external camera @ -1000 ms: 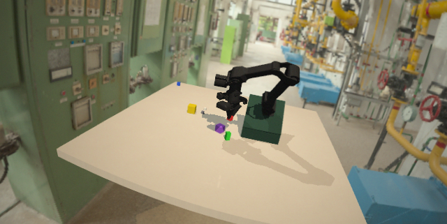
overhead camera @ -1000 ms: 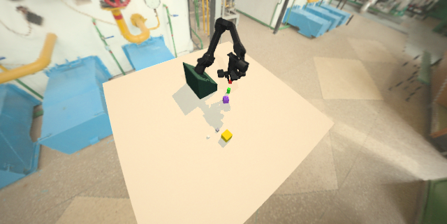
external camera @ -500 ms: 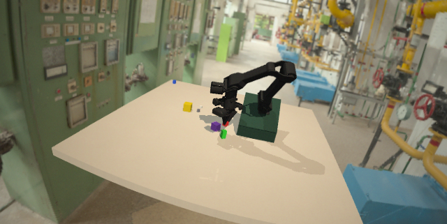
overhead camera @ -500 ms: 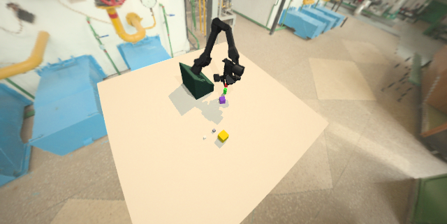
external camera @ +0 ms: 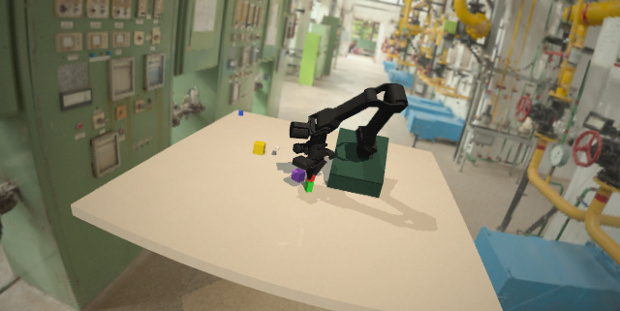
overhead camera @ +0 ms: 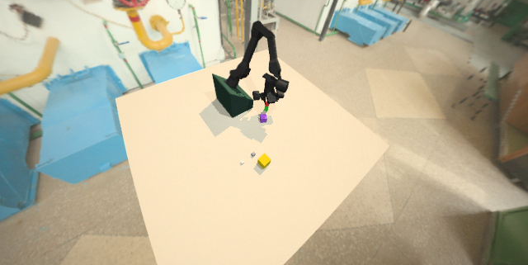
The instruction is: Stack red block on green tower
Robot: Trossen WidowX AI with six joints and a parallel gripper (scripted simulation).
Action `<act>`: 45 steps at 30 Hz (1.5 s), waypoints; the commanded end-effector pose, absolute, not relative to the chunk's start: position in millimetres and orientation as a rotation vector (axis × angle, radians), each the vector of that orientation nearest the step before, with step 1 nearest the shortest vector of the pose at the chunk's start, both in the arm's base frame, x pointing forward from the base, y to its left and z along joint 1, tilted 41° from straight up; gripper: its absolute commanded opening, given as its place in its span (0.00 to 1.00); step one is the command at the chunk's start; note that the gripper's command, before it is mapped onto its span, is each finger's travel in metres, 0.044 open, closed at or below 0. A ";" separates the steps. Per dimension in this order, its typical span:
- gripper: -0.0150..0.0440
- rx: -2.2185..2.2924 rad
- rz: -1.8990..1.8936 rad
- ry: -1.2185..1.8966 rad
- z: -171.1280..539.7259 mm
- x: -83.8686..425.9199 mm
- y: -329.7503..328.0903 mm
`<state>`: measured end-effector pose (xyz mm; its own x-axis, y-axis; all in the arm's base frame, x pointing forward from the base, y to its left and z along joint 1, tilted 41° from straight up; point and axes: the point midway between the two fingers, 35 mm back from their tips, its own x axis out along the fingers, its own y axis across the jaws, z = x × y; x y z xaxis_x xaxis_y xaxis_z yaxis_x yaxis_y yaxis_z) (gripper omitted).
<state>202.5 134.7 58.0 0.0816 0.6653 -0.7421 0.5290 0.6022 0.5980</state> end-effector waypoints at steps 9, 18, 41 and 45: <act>0.25 1.031 0.122 1.577 55.1 202.5 134.8; 0.25 1.031 0.122 1.577 54.4 202.6 135.5; 0.88 1.032 0.129 1.579 55.6 202.2 135.6; 1.00 1.032 0.129 1.579 55.6 202.2 135.6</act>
